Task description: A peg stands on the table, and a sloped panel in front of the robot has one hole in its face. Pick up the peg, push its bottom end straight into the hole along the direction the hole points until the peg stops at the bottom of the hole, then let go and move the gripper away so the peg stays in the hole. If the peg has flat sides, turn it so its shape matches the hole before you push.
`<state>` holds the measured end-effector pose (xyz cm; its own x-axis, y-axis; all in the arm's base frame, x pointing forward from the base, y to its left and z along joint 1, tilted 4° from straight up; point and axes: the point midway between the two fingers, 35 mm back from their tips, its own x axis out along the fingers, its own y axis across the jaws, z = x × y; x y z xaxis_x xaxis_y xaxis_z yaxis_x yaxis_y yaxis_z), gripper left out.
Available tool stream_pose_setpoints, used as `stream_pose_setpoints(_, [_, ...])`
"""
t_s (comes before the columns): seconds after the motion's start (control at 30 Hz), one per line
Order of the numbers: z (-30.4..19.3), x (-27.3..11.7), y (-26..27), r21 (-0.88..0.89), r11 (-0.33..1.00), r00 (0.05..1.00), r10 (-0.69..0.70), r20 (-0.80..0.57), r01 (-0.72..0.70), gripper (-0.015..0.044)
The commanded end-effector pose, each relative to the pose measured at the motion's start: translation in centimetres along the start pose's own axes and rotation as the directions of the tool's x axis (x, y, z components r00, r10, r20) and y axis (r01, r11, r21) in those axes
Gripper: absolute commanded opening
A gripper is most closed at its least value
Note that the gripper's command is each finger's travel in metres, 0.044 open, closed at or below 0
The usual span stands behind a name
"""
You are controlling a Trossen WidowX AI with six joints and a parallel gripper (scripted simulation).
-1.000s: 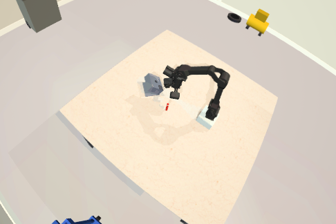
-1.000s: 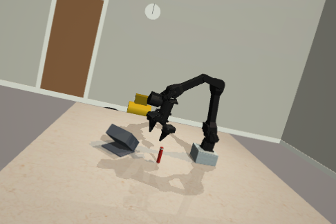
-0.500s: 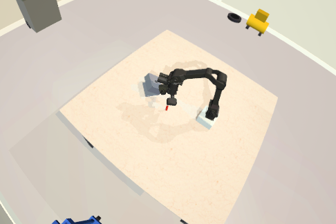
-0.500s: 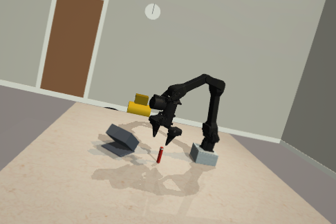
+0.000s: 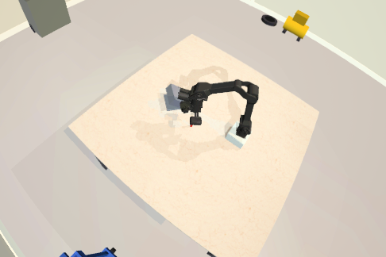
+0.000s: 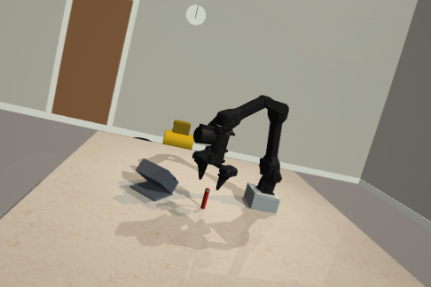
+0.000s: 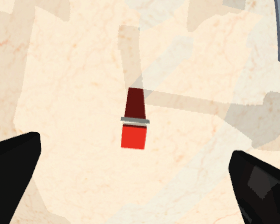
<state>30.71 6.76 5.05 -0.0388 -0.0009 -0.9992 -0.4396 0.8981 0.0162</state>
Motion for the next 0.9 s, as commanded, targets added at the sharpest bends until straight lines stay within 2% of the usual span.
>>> stream_pose_setpoints(0.0, [0.0, 0.8, 0.1, 0.005, 1.0, 1.0, 0.005, -0.005, -0.005, 0.044])
stream_pose_setpoints(0.87, [-0.1, 5.0, 0.2, 0.005, 1.0, 1.0, 0.005, -0.005, -0.005, 0.044])
